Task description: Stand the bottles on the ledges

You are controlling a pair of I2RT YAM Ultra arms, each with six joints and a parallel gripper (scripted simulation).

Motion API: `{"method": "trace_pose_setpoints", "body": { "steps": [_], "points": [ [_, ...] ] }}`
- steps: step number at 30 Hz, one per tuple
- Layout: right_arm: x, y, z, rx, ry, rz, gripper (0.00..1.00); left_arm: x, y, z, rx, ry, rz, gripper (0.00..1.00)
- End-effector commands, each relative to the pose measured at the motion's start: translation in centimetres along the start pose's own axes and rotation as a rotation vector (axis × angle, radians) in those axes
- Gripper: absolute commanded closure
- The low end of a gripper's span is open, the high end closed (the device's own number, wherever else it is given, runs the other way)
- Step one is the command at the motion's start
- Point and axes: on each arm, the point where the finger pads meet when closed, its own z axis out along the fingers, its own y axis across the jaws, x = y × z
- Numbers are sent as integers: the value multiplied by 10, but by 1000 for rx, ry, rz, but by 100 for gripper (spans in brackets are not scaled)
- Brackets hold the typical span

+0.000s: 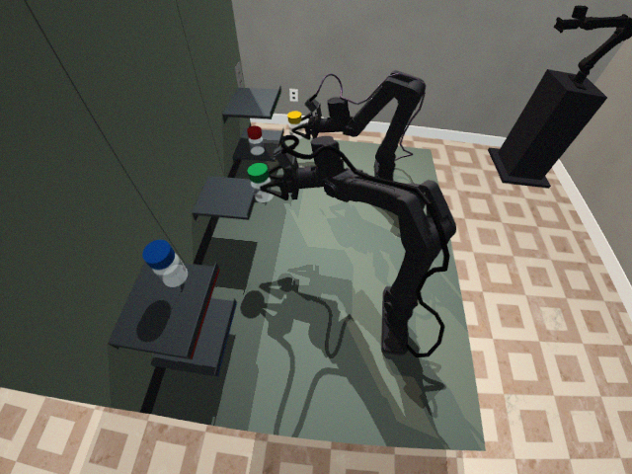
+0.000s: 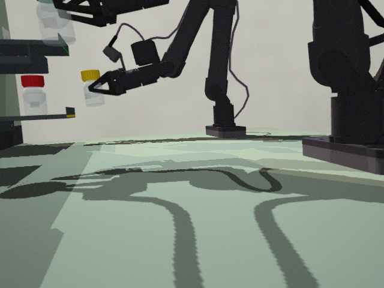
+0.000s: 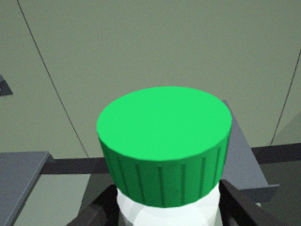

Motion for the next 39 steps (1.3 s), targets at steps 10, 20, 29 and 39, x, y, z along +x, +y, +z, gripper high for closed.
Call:
{"method": "trace_pose_setpoints", "body": {
  "steps": [10,20,29,39],
  "points": [
    [-32,-3,14,19,-105,-23,48,-35,-8,-6,236,-108,-16,51],
    [-34,3,31,1,-102,-24,48,-44,5,-6,265,-144,-30,51],
    [-34,3,31,1,-102,-24,48,-23,4,-2,262,-101,0,51],
    [-60,2,33,9,-101,-24,48,-57,2,-11,270,-119,-8,51]
  ]
}}
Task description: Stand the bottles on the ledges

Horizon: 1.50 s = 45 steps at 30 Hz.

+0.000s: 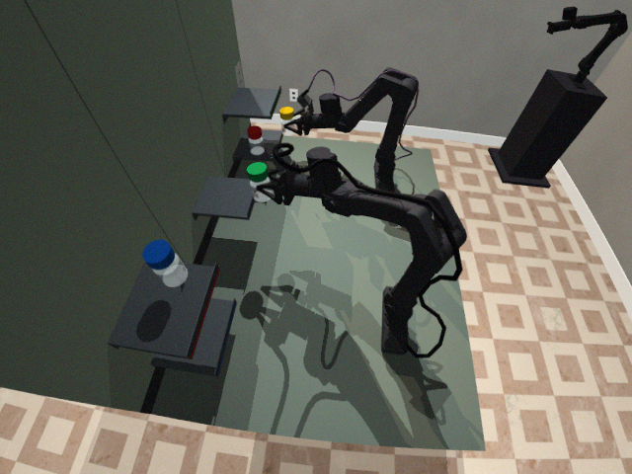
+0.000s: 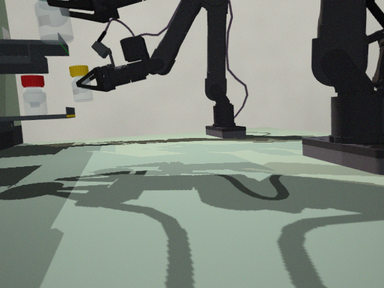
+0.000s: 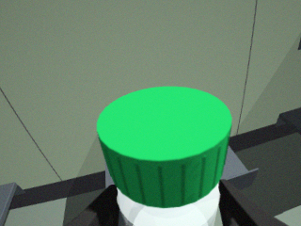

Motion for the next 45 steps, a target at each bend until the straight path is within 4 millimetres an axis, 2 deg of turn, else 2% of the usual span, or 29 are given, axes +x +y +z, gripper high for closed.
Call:
{"method": "trace_pose_setpoints", "body": {
  "steps": [1,3,9,17,19,22,23,27,33,42,43,44,45],
  "points": [
    [-39,3,4,-2,-85,-16,48,-54,-2,-12,17,-115,-54,51],
    [-44,3,4,-1,-106,-20,48,-54,-2,-12,17,-115,-54,51],
    [-41,2,13,5,-105,-16,48,-57,-1,-5,23,-129,-59,51],
    [-46,3,46,8,-128,-20,48,-63,-3,25,31,-153,-70,51],
    [-46,3,46,8,-128,-20,48,-63,-3,25,31,-153,-70,51],
    [-47,4,60,6,-131,-21,48,-66,-3,39,30,-163,-76,51],
    [-47,4,63,5,-132,-21,48,-61,0,42,12,-144,-70,51],
    [-48,5,74,1,-133,-22,48,-70,-2,56,26,-172,-82,51],
    [-51,6,75,-2,-140,-23,48,-72,-1,70,19,-177,-86,51],
    [-52,6,75,-3,-141,-24,48,-76,0,68,13,-186,-90,51],
    [-44,4,74,-3,-118,-24,48,-76,0,68,13,-186,-90,51],
    [-53,3,75,4,-146,-23,48,-76,0,68,13,-186,-90,51],
    [-48,6,74,-2,-143,-23,48,-68,-2,68,15,-163,-82,51]
  ]
}}
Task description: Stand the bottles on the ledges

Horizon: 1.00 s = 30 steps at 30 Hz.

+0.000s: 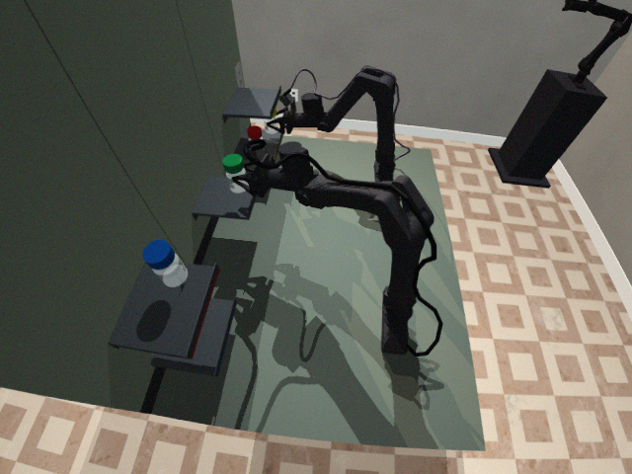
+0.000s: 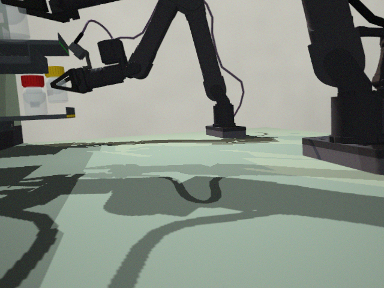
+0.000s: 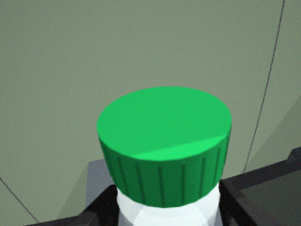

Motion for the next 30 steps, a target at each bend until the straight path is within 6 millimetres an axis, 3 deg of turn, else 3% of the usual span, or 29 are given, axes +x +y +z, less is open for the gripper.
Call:
{"method": "trace_pose_setpoints", "body": {
  "steps": [1,4,8,11,13,18,30],
  "points": [
    [-35,3,6,-1,-118,-12,48,-46,-1,-3,6,-110,-44,51],
    [-36,3,6,0,-153,-15,48,-60,-1,-3,14,-153,-48,51],
    [-28,3,8,0,-164,-16,48,-58,1,1,8,-151,-47,51],
    [-3,3,12,-2,-87,-9,48,-59,2,2,3,-153,-52,51],
    [-7,3,12,-1,-119,-12,48,-62,2,1,3,-159,-54,51],
    [8,3,15,-2,-108,-9,48,-63,2,0,5,-159,-55,51],
    [3,3,14,-1,-118,-10,48,-52,2,2,6,-172,-58,51]
  ]
}}
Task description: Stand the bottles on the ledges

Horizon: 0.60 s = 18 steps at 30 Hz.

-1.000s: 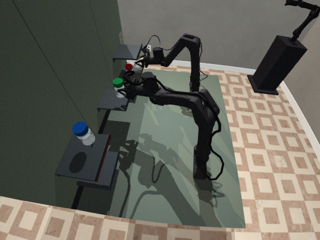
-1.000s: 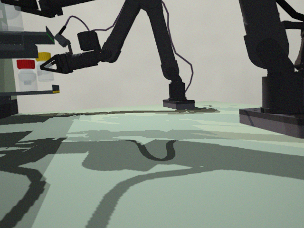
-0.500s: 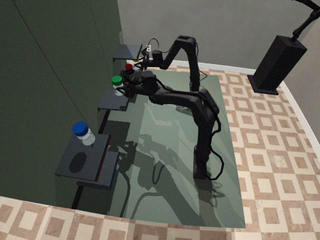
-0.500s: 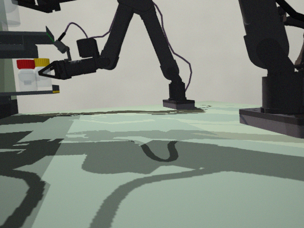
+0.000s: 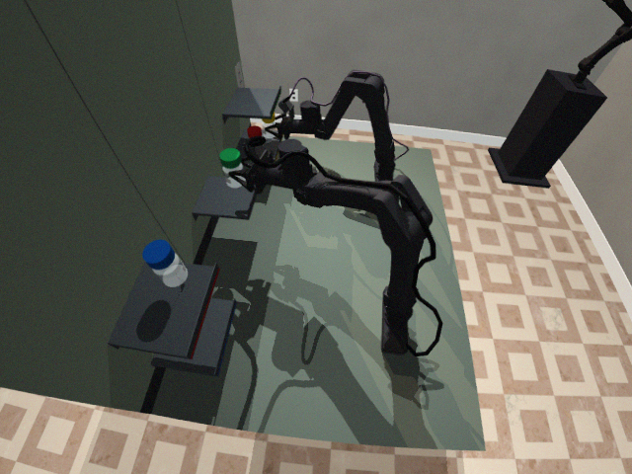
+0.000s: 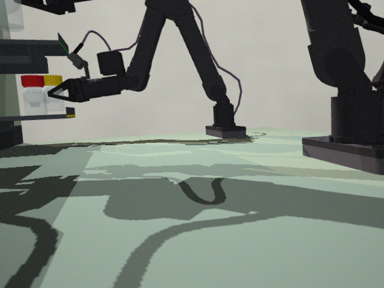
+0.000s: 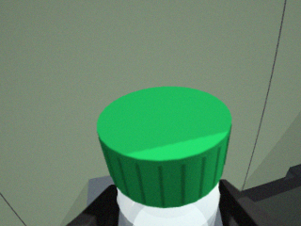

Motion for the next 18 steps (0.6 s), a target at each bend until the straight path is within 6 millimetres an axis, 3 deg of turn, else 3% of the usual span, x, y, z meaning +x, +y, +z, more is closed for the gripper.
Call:
{"method": "trace_pose_setpoints", "body": {
  "steps": [1,5,7,9,13,15,17,18],
  "points": [
    [-19,5,0,-3,-66,-4,48,-32,1,1,3,-119,-42,51],
    [-19,5,0,-3,-66,-4,48,-11,3,1,1,-79,-26,51],
    [-22,5,-2,-1,-72,-4,48,-19,2,2,1,-89,-31,51],
    [-16,5,-5,0,-59,-2,48,-10,3,2,1,-86,-29,51],
    [-11,6,-7,-3,-48,-1,48,-14,3,2,2,-112,-38,51],
    [-5,7,-10,-4,-33,1,48,8,4,4,-2,-62,-19,51],
    [-5,7,-10,-4,-33,1,48,-1,3,4,0,-91,-30,51],
    [-5,7,-10,-4,-33,0,48,6,4,4,-1,-79,-26,51]
  ]
}}
